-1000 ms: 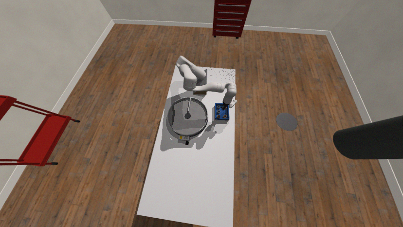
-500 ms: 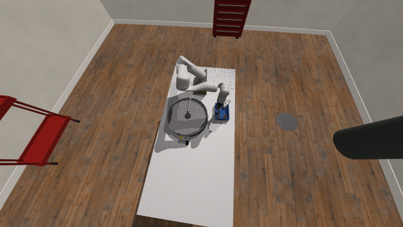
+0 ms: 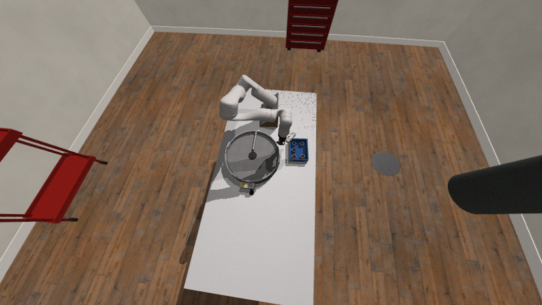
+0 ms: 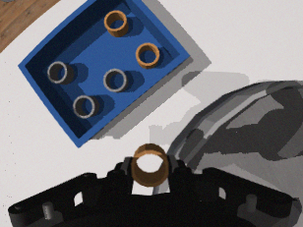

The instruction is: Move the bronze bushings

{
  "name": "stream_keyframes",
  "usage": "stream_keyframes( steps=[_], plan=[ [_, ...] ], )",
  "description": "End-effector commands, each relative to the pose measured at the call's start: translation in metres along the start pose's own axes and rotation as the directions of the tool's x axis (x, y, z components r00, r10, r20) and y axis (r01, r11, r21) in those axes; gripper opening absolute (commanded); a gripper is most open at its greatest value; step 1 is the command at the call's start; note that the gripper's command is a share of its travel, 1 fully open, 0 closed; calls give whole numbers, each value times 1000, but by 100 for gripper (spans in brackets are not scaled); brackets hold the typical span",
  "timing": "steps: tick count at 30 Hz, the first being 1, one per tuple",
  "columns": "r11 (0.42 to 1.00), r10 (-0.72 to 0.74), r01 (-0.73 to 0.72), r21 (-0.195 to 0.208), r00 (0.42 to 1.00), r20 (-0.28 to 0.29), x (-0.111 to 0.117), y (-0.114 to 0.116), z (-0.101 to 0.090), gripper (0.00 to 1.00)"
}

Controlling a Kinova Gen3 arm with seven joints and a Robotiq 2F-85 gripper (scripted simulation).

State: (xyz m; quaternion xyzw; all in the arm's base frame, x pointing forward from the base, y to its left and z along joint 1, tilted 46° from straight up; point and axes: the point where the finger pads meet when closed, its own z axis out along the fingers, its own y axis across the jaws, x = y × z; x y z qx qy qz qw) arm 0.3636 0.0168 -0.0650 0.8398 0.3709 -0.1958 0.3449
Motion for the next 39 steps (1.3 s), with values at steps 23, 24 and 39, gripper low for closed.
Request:
stream_keyframes(
  steps=[23,24,39],
  plan=[
    [1000,26,-26,2,1000,-12,-163,118,-3,0],
    [1000,26,-26,2,1000,-12,-169,122,-3,0],
    [1000,26,-26,2,1000,-12,-218,154,-3,0]
  ],
)
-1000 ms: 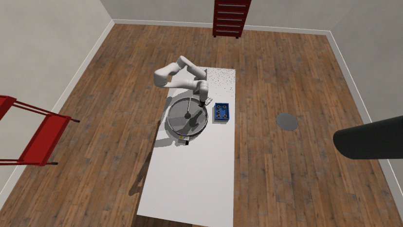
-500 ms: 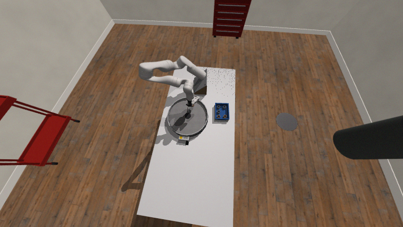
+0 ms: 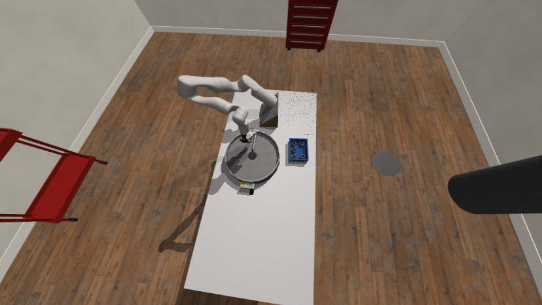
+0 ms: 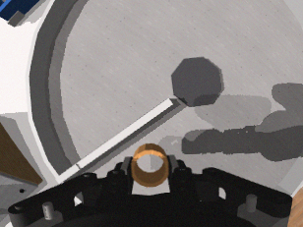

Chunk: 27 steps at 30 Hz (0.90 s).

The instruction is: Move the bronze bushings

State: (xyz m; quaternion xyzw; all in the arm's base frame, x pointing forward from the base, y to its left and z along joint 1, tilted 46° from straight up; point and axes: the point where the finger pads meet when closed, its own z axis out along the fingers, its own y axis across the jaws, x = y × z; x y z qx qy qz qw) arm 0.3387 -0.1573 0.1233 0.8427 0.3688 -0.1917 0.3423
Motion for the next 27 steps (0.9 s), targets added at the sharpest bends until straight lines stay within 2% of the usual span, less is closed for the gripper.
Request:
stream_keyframes(
  steps=[1,11,27],
  plan=[
    [1000,18,-18,-3,1000,-3,-9,8,-2,0],
    [1000,18,-18,-3,1000,-3,-22,17,-2,0],
    [1000,18,-18,-3,1000,-3,-23,18,-2,0]
  ],
)
